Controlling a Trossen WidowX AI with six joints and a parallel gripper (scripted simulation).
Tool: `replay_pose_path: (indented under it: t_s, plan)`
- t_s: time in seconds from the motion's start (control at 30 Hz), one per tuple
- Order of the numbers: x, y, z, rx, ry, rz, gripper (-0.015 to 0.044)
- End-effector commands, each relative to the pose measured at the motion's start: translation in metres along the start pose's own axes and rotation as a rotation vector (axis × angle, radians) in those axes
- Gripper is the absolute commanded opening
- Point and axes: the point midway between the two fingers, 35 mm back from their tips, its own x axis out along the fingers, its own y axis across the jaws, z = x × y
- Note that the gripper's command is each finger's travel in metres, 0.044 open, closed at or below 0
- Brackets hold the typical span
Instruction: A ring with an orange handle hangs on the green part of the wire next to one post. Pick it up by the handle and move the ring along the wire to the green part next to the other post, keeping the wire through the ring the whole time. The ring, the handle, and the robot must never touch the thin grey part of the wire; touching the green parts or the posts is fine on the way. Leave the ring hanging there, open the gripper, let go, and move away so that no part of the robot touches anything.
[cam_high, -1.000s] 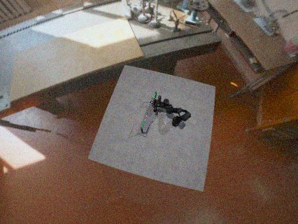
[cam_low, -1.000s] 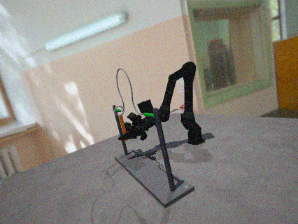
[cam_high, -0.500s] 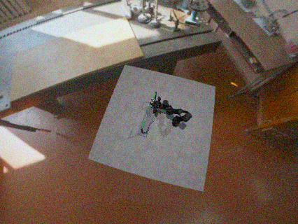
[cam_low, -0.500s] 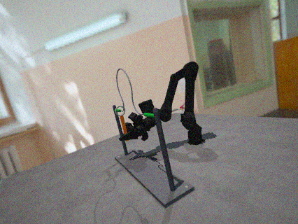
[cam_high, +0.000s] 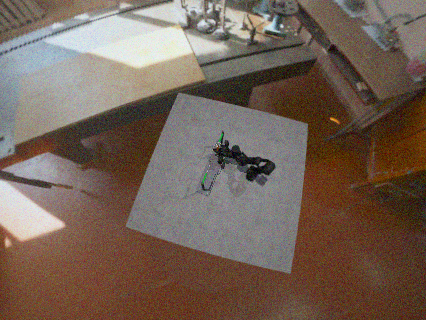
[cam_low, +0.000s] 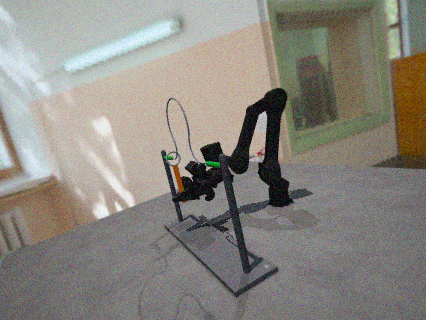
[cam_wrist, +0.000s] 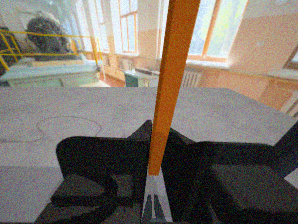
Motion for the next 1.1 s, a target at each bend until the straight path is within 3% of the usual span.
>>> replay_pose_path:
  t_s: [0.0,0.73,1.07]
  plan:
    - [-0.002,0.008,-0.001,0.034,0.001,0.002,-0.0150]
    - [-0.002,0.071,0.011,0.387,-0.004,0.073,-0.0150]
    - [-0.016,0.095,0.023,0.545,0.094,0.136,-0.0150]
